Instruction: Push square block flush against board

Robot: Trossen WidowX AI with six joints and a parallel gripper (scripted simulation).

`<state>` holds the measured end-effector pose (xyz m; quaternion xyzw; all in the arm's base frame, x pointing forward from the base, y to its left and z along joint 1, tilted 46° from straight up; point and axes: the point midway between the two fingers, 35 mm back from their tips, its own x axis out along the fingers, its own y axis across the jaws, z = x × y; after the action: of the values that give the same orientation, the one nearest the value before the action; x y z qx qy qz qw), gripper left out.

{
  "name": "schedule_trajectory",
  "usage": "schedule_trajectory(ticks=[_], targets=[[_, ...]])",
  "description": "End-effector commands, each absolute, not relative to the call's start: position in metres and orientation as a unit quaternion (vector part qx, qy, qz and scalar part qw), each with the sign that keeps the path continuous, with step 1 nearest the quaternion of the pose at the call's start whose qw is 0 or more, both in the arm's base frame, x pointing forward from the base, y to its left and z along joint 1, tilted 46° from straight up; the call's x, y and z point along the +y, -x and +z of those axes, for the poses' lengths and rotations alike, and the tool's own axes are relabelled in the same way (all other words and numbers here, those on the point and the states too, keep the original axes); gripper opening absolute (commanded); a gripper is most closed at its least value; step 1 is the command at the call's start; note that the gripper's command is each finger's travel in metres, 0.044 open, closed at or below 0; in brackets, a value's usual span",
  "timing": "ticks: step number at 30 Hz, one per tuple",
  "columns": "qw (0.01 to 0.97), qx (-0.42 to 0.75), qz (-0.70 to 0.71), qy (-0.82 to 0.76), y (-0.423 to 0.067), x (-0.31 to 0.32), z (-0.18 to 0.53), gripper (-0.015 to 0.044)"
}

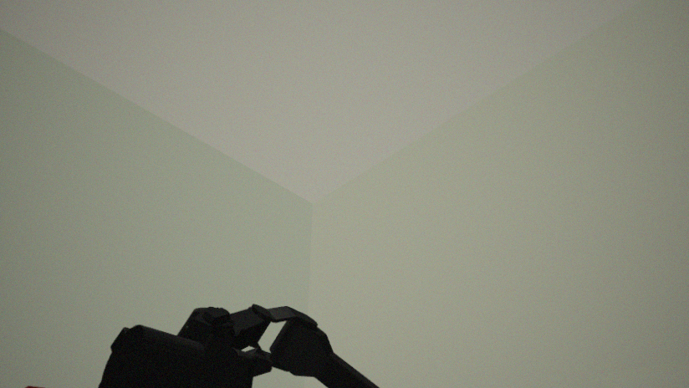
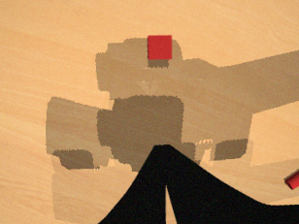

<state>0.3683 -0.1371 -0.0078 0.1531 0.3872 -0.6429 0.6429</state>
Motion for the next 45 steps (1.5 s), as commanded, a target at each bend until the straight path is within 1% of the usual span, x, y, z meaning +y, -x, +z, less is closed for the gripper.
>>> schedule_trajectory(ticks=[1, 3, 12, 23, 34, 45], targets=[[0.639, 0.386, -0.646, -0.157, -0.368, -0.135, -0.003, 0.0000], [0.647, 0.393, -0.637, -0.147, -0.370, -0.133, -0.006, 0.0000], [0.663, 0.488, -0.566, -0.052, -0.378, -0.113, -0.024, 0.0000], [0.663, 0.588, -0.459, 0.070, -0.384, -0.087, -0.046, 0.0000], [0.639, 0.665, -0.336, 0.191, -0.387, -0.061, -0.069, 0.0000], [0.592, 0.718, -0.203, 0.306, -0.386, -0.035, -0.092, 0.0000]])
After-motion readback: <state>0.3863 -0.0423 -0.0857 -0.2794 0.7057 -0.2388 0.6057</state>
